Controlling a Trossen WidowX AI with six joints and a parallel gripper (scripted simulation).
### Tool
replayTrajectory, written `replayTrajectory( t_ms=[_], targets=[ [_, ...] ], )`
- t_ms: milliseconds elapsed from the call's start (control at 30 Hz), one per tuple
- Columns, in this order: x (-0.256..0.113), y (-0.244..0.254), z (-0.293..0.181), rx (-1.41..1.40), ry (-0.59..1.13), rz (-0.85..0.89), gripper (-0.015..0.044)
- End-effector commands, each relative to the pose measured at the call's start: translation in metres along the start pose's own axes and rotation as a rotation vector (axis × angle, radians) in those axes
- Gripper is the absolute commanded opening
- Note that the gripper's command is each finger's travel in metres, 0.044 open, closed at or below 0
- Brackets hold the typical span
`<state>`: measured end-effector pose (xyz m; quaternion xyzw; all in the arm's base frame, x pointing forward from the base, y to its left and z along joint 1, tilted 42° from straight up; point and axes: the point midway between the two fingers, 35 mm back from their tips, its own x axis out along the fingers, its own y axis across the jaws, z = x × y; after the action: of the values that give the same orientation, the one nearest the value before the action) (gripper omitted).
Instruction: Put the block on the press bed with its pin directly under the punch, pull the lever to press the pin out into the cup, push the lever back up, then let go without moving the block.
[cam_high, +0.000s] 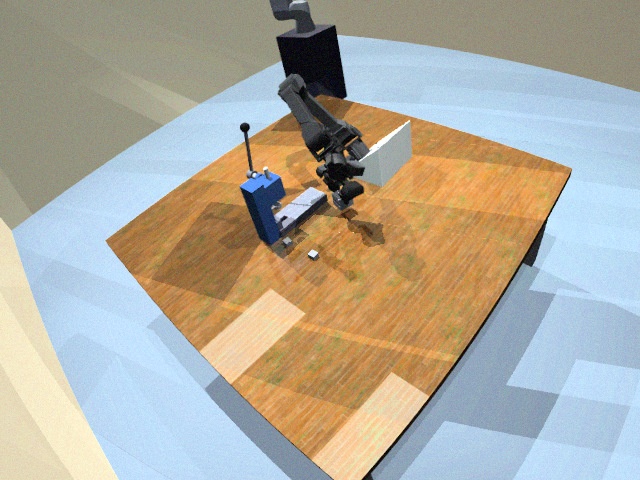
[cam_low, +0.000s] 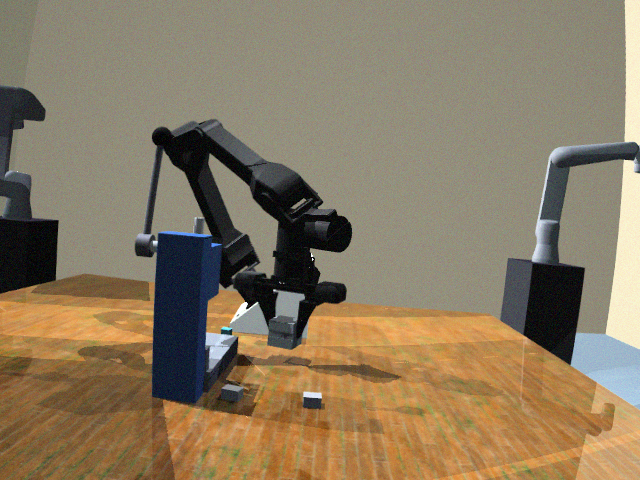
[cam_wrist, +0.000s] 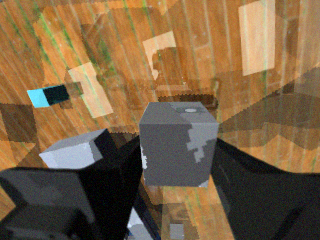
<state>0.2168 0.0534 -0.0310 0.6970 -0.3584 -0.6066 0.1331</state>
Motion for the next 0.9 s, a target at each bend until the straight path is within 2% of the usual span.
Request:
replayTrajectory(
  t_ms=[0,867],
  targets=[
    [-0.0018,-0.0007,-0.0005,0.101,0.017,0.002,0.0],
    [0.0018,-0.0016,0.0013,0.956,0.151,-0.031,0.0]
  ],
)
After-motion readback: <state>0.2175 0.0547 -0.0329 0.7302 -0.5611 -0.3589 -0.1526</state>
